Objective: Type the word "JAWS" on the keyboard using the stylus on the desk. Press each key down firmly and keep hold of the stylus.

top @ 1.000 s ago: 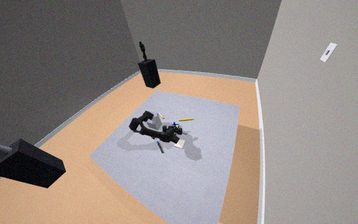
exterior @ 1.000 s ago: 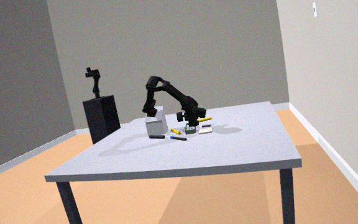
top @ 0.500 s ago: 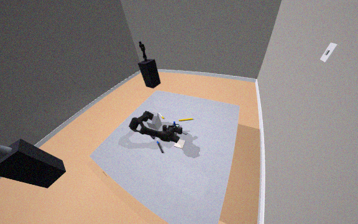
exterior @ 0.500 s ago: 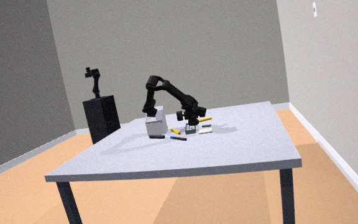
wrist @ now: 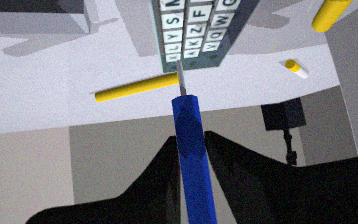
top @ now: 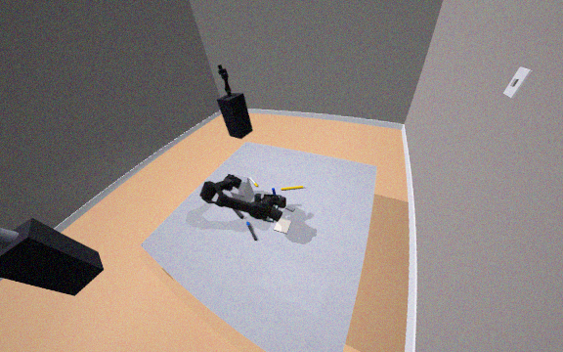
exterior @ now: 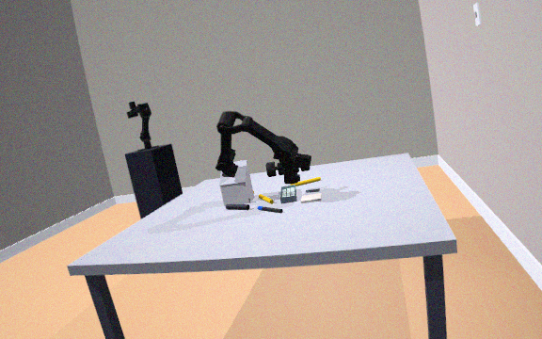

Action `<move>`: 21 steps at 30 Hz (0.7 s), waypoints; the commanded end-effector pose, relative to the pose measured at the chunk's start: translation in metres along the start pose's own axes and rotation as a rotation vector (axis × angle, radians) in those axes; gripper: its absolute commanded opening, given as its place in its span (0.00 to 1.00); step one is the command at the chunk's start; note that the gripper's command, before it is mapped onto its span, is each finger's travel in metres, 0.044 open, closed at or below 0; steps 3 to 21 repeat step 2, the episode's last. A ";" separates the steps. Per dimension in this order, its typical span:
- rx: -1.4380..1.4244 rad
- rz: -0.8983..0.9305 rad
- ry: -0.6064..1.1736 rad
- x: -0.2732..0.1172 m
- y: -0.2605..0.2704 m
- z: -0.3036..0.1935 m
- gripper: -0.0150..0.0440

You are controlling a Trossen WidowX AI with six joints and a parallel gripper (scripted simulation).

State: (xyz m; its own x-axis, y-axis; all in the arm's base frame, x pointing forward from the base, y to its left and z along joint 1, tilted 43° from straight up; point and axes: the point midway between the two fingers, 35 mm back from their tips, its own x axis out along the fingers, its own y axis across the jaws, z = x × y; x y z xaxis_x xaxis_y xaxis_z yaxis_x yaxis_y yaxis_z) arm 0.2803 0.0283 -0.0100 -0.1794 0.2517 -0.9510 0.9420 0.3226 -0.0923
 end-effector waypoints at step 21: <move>0.000 0.000 0.000 0.000 0.000 0.000 0.39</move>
